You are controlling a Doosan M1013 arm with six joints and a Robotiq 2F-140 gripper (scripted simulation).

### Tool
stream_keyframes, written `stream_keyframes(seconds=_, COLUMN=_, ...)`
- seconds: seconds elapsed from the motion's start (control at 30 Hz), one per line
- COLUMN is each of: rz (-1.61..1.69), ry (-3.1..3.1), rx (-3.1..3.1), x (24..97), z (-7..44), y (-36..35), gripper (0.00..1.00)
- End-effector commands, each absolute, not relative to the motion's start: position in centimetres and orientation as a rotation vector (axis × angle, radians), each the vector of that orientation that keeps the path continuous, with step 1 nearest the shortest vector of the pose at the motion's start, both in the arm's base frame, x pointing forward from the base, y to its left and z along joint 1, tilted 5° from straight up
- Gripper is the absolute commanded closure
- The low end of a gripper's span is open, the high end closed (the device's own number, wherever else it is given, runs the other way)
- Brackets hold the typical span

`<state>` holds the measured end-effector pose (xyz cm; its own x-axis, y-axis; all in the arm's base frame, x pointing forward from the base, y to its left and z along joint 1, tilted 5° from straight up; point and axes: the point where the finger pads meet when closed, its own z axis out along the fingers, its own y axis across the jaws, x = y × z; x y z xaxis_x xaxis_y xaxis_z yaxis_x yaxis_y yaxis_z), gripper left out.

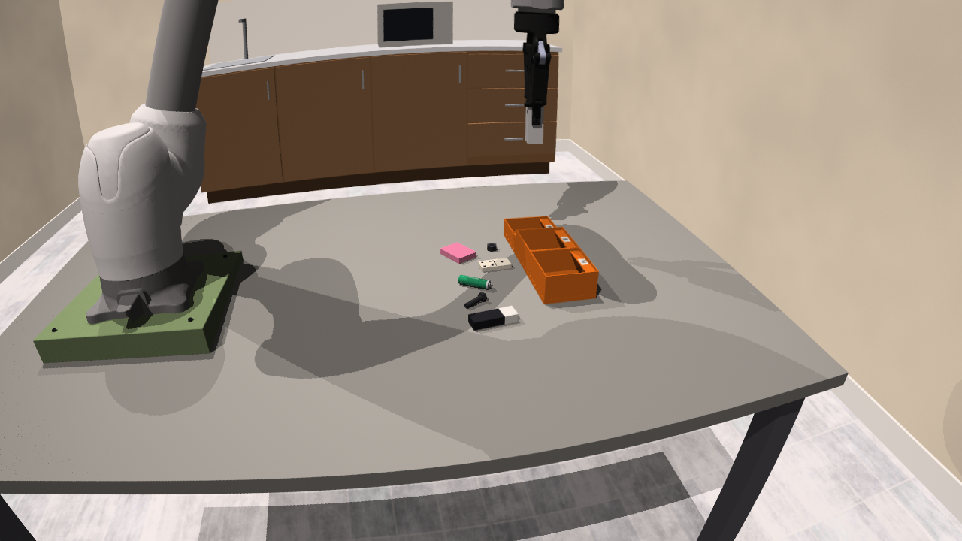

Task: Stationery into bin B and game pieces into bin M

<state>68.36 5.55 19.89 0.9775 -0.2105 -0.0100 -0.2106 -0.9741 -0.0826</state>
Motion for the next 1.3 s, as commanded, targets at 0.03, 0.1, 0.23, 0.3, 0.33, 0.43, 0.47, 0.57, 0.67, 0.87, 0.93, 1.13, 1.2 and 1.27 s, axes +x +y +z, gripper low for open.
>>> stream_keyframes(seconds=0.03, rz=0.005, ry=0.400, rx=-3.032, x=67.7, z=19.4, y=5.5, gripper=0.67)
stream_keyframes(seconds=0.1, rz=0.011, ry=0.551, rx=-3.008, x=66.5, z=18.3, y=5.3, gripper=0.67)
stream_keyframes(seconds=0.23, rz=0.021, ry=0.733, rx=-2.969, x=63.9, z=16.2, y=5.1, gripper=0.67)
stream_keyframes(seconds=0.3, rz=0.027, ry=0.824, rx=-2.944, x=62.7, z=15.1, y=5.0, gripper=0.67)
stream_keyframes(seconds=0.33, rz=0.030, ry=0.869, rx=-2.931, x=62.0, z=14.6, y=4.9, gripper=0.67)
stream_keyframes(seconds=0.43, rz=0.039, ry=1.003, rx=-2.887, x=60.1, z=13.0, y=4.7, gripper=0.67)
stream_keyframes(seconds=0.47, rz=0.043, ry=1.047, rx=-2.871, x=59.5, z=12.4, y=4.6, gripper=0.67)
stream_keyframes(seconds=0.57, rz=0.046, ry=1.091, rx=-2.855, x=58.9, z=11.9, y=4.6, gripper=0.67)
stream_keyframes(seconds=0.67, rz=0.058, ry=1.286, rx=-2.773, x=56.9, z=10.3, y=4.4, gripper=0.67)
stream_keyframes(seconds=0.87, rz=0.063, ry=1.537, rx=-2.647, x=53.9, z=8.1, y=4.0, gripper=0.67)
stream_keyframes(seconds=0.93, rz=0.061, ry=1.618, rx=-2.603, x=53.7, z=8.0, y=4.0, gripper=0.67)
stream_keyframes(seconds=1.13, rz=0.059, ry=1.652, rx=-2.584, x=53.7, z=8.0, y=4.0, gripper=0.67)
stream_keyframes(seconds=1.2, rz=0.059, ry=1.652, rx=-2.584, x=53.8, z=8.1, y=4.0, gripper=0.67)
stream_keyframes(seconds=1.27, rz=0.059, ry=1.652, rx=-2.584, x=53.9, z=8.1, y=4.0, gripper=0.67)
